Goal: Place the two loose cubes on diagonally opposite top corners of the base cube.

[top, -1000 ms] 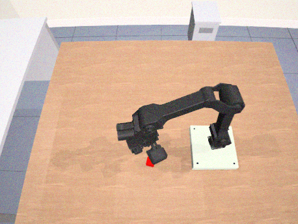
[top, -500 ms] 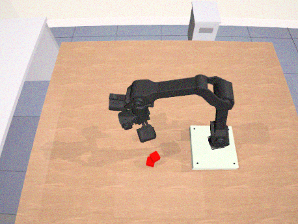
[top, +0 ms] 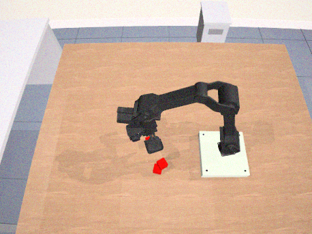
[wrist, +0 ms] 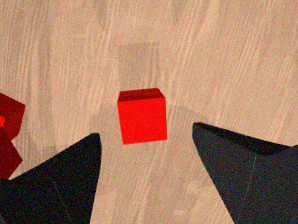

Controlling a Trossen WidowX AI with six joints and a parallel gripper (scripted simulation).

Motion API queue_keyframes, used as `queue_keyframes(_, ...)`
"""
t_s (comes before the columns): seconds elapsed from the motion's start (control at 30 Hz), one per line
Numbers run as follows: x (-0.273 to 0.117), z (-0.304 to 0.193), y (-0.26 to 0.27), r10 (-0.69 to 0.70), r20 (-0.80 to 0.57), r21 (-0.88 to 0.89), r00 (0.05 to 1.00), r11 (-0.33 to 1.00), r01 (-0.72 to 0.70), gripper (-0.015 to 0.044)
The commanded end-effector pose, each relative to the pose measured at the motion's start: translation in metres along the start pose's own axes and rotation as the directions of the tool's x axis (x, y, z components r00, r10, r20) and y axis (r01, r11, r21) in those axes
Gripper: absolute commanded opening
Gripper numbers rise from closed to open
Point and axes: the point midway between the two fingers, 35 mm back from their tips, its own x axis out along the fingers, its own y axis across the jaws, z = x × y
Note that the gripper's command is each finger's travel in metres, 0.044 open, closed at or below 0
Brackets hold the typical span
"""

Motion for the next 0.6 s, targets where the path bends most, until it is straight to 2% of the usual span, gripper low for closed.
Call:
queue_keyframes(0.0, 0.010, -0.002, 0.000, 0.002, -0.013, -0.005, 1.000, 1.000, -0.002, 0.0265)
queue_keyframes(0.57, 0.034, -0.002, 0.000, 0.002, -0.013, -0.005, 1.000, 1.000, -0.002, 0.0265)
